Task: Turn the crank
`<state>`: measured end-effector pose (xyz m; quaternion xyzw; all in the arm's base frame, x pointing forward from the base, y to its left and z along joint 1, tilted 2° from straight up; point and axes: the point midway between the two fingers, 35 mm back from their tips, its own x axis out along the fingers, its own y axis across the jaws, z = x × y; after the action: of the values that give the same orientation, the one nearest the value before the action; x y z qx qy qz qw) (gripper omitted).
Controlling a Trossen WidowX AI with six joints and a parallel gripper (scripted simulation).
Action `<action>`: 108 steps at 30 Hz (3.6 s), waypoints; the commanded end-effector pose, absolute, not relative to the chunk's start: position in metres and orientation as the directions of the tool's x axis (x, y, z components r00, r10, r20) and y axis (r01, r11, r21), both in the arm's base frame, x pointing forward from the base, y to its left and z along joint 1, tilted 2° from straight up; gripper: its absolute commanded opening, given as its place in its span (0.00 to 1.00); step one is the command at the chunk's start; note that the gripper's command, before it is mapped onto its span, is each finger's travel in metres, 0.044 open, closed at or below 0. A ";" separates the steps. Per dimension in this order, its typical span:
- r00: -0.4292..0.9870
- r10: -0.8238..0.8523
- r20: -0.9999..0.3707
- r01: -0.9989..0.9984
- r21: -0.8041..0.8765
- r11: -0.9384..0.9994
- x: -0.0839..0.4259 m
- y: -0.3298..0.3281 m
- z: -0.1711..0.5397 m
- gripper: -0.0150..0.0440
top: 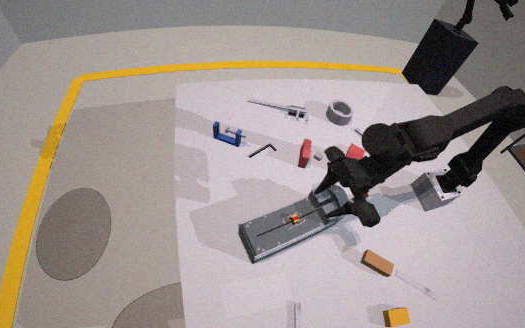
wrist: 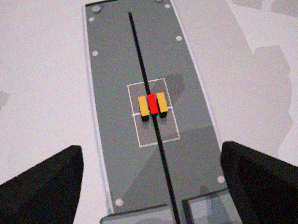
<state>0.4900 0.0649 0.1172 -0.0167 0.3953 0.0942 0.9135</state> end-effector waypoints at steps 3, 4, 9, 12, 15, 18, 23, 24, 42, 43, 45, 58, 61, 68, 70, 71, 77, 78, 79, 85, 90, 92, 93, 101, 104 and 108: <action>0.670 0.159 -0.725 -0.185 0.044 0.982 0.490 0.065 0.117 0.47; 0.670 0.159 -0.725 -0.185 0.044 0.982 0.490 0.065 0.117 0.42; 0.670 0.159 -0.725 -0.185 0.044 0.982 0.490 0.065 0.117 0.25; 0.670 0.159 -0.725 -0.185 0.044 0.982 0.490 0.065 0.117 0.25; 0.670 0.159 -0.725 -0.185 0.044 0.982 0.490 0.065 0.117 0.25; 0.670 0.159 -0.725 -0.185 0.044 0.982 0.490 0.065 0.117 0.25; 0.670 0.160 -0.725 -0.186 0.045 0.982 0.490 0.065 0.117 0.25; 0.670 0.160 -0.725 -0.186 0.045 0.982 0.490 0.065 0.117 0.25; 0.670 0.160 -0.725 -0.186 0.045 0.982 0.490 0.065 0.117 0.83; 0.670 0.160 -0.725 -0.186 0.045 0.982 0.490 0.065 0.117 0.88; 0.670 0.160 -0.725 -0.186 0.045 0.982 0.490 0.065 0.117 0.97; 0.670 0.160 -0.725 -0.186 0.045 0.982 0.490 0.065 0.117 0.51; 0.670 0.160 -0.725 -0.186 0.045 0.982 0.490 0.065 0.117 0.38; 0.670 0.160 -0.725 -0.186 0.045 0.982 0.490 0.065 0.117 0.25; 0.670 0.160 -0.725 -0.186 0.045 0.982 0.490 0.065 0.117 0.25; 0.670 0.160 -0.725 -0.186 0.045 0.982 0.490 0.065 0.117 0.25; 0.669 0.160 -0.725 -0.186 0.045 0.981 0.490 0.065 0.117 0.25; 0.669 0.160 -0.725 -0.186 0.045 0.981 0.490 0.065 0.117 0.25; 0.669 0.160 -0.725 -0.186 0.045 0.981 0.490 0.065 0.117 0.25; 0.669 0.160 -0.725 -0.186 0.045 0.981 0.490 0.065 0.117 0.25; 0.669 0.160 -0.725 -0.186 0.045 0.981 0.490 0.065 0.117 0.48; 0.669 0.160 -0.725 -0.186 0.045 0.981 0.490 0.065 0.117 0.57; 0.669 0.160 -0.725 -0.186 0.045 0.981 0.490 0.065 0.117 0.61; 0.669 0.160 -0.725 -0.186 0.045 0.981 0.490 0.065 0.117 0.97; 0.669 0.160 -0.725 -0.186 0.045 0.981 0.490 0.065 0.117 0.96; 0.669 0.160 -0.725 -0.186 0.045 0.981 0.490 0.065 0.117 0.78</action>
<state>0.4900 0.0651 0.1172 -0.0161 0.3953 0.0949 0.9135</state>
